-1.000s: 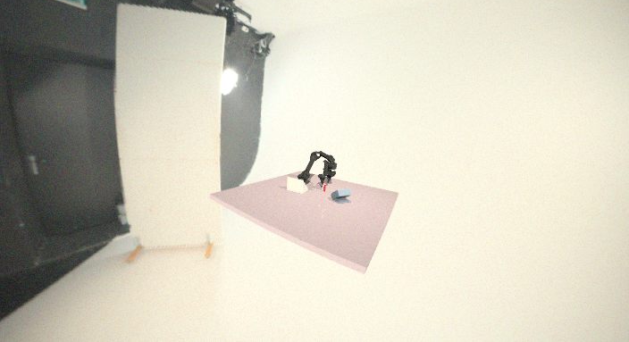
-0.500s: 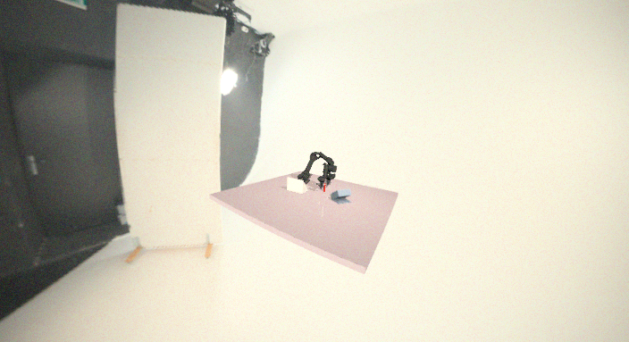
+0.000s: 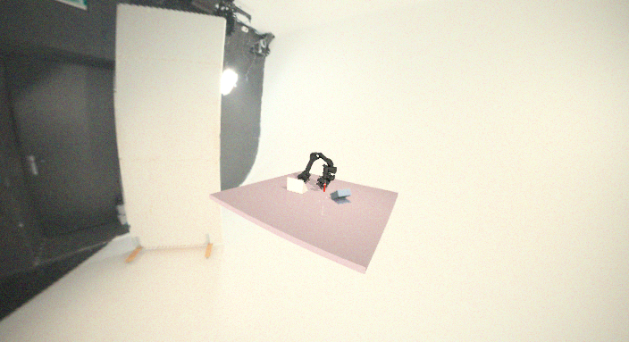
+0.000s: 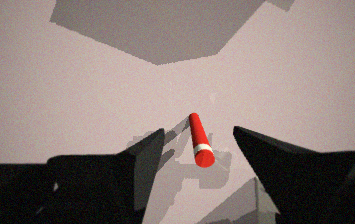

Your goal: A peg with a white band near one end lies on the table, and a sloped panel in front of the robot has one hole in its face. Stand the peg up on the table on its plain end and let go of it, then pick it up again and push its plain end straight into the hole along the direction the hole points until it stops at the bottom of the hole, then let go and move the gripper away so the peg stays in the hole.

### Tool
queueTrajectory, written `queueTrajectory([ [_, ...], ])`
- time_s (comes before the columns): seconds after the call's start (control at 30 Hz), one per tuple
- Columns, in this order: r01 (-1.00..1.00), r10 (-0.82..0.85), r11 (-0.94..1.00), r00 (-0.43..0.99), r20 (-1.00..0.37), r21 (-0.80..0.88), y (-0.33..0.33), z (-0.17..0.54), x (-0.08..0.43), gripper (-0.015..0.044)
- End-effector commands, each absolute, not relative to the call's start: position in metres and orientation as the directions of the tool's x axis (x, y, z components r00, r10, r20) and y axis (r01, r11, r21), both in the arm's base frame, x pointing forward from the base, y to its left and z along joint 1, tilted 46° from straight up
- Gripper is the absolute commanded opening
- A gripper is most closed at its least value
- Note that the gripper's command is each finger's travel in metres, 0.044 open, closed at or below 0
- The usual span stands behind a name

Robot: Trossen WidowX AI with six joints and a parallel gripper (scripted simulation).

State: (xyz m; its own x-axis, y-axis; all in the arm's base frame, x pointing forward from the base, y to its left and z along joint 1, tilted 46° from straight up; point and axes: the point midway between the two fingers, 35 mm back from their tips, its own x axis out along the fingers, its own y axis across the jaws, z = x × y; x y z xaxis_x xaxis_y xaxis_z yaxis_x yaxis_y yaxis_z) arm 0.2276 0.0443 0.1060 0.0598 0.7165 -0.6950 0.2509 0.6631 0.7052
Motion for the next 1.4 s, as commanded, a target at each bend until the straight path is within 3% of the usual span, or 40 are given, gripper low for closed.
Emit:
queueTrajectory([
  [0.0, 0.25, 0.717, 0.663, 0.06, -0.694, 0.706, 0.044, 0.106, 0.228, 0.0256],
  [0.3, 0.25, 0.717, 0.663, 0.06, -0.694, 0.706, 0.044, 0.106, 0.228, 0.002],
  [0.4, 0.25, 0.717, 0.663, 0.06, -0.694, 0.706, 0.044, 0.106, 0.228, 0.0],
  [1.37, 0.255, 0.717, 0.66, 0.07, -0.694, 0.707, -0.012, 0.158, 0.226, 0.0],
])
